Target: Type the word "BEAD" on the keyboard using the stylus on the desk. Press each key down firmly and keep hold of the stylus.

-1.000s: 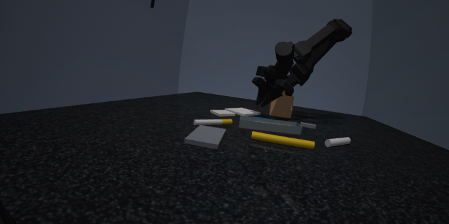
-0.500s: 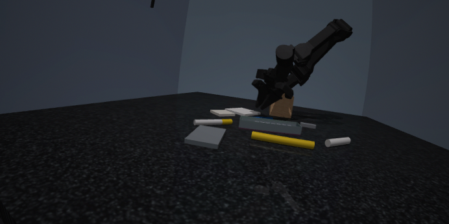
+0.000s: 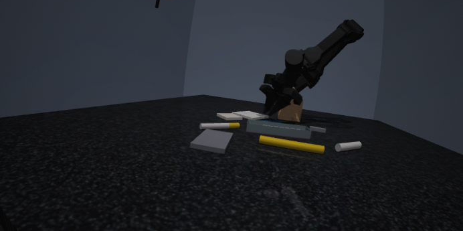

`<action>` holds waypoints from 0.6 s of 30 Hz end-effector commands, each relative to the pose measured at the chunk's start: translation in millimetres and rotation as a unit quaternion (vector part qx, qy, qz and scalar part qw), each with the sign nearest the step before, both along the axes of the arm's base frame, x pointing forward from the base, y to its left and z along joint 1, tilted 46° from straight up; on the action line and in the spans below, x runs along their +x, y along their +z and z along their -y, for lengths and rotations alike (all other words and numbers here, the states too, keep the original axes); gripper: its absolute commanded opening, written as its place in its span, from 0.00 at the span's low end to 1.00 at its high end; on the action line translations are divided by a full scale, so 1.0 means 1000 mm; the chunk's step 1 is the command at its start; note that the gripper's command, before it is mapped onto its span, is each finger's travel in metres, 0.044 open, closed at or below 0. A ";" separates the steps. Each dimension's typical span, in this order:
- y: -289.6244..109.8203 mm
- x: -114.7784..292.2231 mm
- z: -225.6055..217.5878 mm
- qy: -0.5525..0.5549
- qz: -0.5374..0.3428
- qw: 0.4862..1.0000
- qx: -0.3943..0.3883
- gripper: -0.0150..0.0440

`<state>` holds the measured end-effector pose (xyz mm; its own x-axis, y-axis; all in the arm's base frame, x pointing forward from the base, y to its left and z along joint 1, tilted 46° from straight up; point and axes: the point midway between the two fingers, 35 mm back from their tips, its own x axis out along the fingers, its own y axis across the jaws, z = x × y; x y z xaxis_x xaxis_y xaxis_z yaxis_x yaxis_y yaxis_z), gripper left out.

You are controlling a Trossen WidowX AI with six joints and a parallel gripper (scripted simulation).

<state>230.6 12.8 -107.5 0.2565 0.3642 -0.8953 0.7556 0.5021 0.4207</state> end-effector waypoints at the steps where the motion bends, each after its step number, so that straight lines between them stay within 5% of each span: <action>1: -0.004 -0.003 -0.003 -0.002 -0.005 1.000 -0.001 0.51; 18: -0.011 -0.004 -0.011 -0.002 -0.005 1.000 0.000 0.51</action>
<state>229.5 22.1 -115.8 0.2557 0.3653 -0.8951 0.7559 0.5017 0.4207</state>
